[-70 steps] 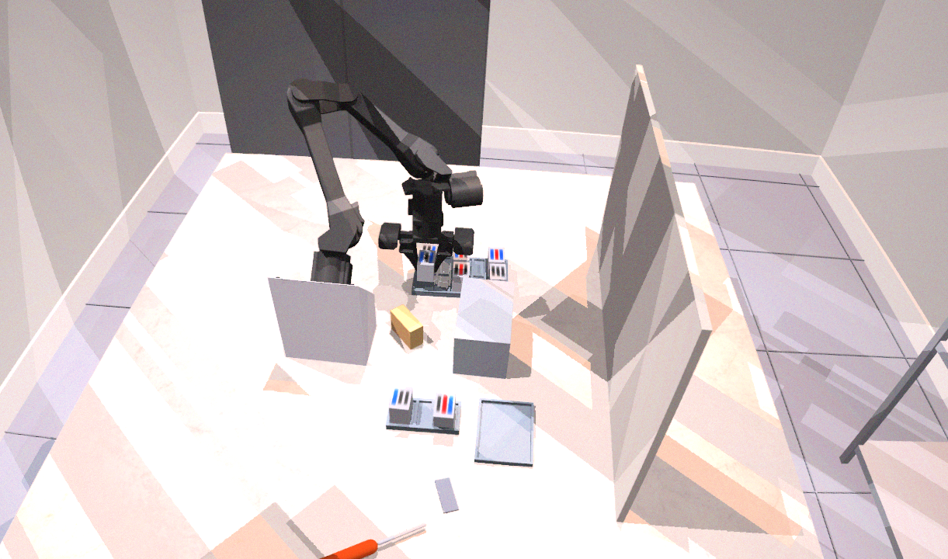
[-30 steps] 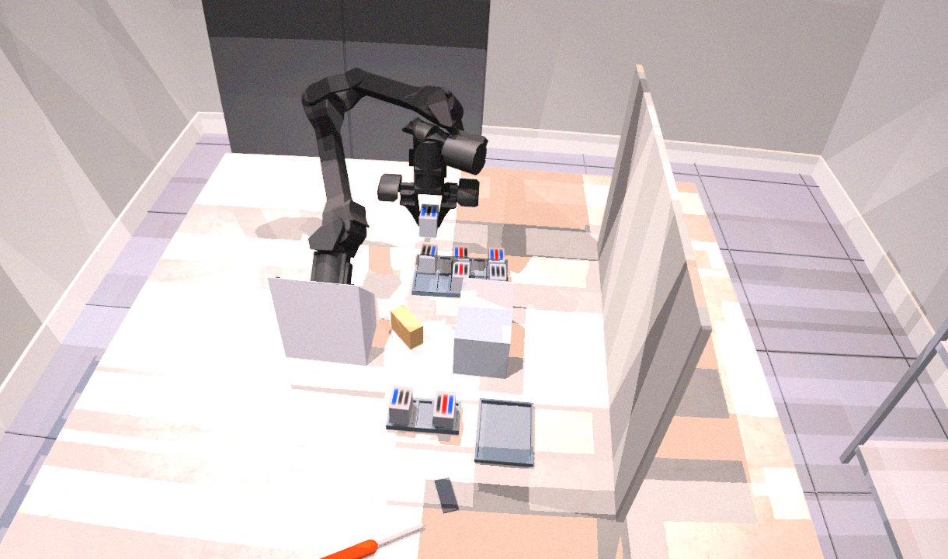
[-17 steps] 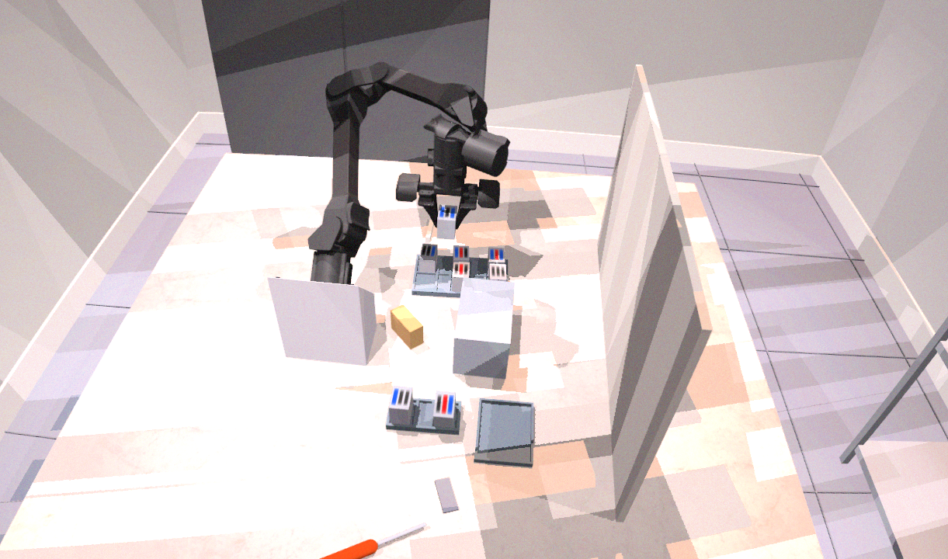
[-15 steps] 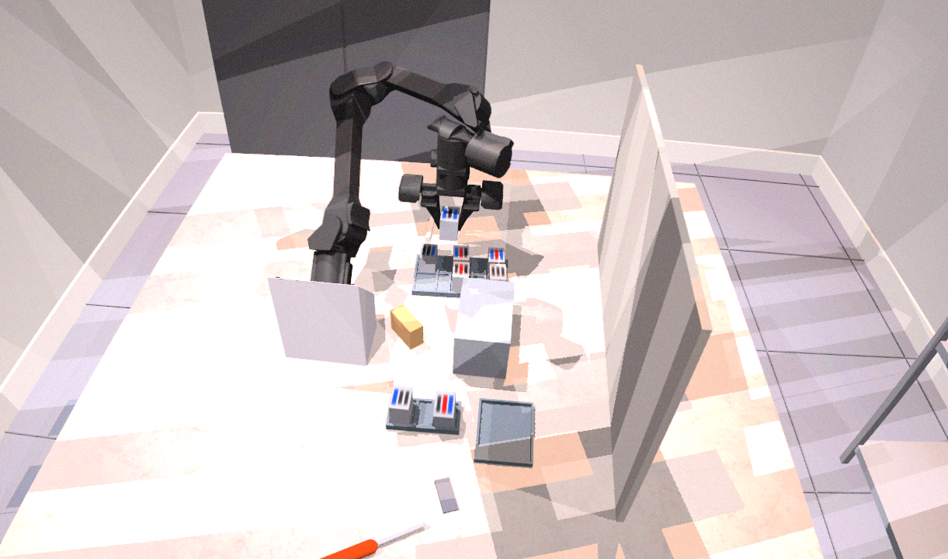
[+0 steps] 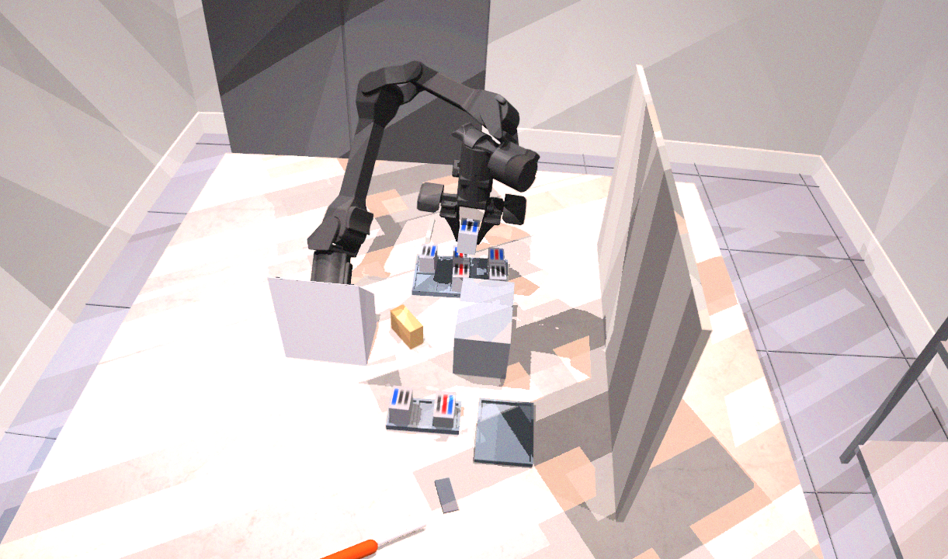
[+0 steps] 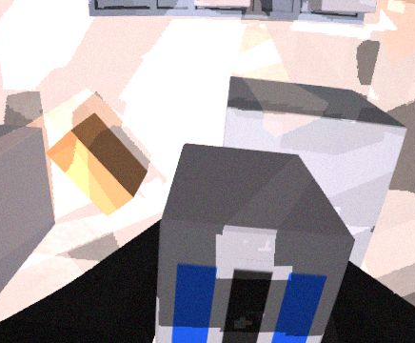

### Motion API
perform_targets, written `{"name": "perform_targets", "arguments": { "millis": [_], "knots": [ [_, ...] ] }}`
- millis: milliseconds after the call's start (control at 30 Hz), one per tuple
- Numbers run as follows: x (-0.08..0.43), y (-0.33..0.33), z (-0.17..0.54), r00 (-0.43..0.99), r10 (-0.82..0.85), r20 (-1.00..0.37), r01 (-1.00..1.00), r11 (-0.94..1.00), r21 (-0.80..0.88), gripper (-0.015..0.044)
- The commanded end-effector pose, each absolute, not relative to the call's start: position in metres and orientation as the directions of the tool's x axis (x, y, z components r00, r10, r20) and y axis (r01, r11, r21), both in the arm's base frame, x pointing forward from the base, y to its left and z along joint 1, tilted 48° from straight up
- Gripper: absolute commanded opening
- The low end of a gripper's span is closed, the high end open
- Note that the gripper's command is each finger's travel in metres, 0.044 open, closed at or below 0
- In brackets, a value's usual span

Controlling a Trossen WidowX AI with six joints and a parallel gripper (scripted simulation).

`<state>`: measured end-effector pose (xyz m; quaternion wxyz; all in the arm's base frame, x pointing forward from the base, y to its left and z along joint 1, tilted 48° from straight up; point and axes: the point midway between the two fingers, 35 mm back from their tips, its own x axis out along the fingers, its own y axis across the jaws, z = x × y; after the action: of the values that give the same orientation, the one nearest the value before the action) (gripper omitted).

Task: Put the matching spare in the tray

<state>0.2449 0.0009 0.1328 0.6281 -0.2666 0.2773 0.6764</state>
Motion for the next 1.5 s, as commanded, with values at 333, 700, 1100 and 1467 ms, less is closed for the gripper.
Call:
{"name": "perform_targets", "arguments": {
  "millis": [333, 700, 1100, 1467],
  "knots": [
    [0.288, -0.037, 0.101, -0.06, 0.704, -0.707, -0.998, -0.063, 0.022, 0.0],
    [0.315, -0.069, 0.065, -0.052, 0.708, -0.705, -0.998, -0.066, 0.008, 0.0],
    [0.336, -0.102, 0.019, -0.042, 0.714, -0.699, -0.998, -0.068, -0.01, 0.0],
    [0.348, -0.131, -0.028, -0.029, 0.724, -0.689, -0.997, -0.069, -0.03, 0.0]
  ]
}}
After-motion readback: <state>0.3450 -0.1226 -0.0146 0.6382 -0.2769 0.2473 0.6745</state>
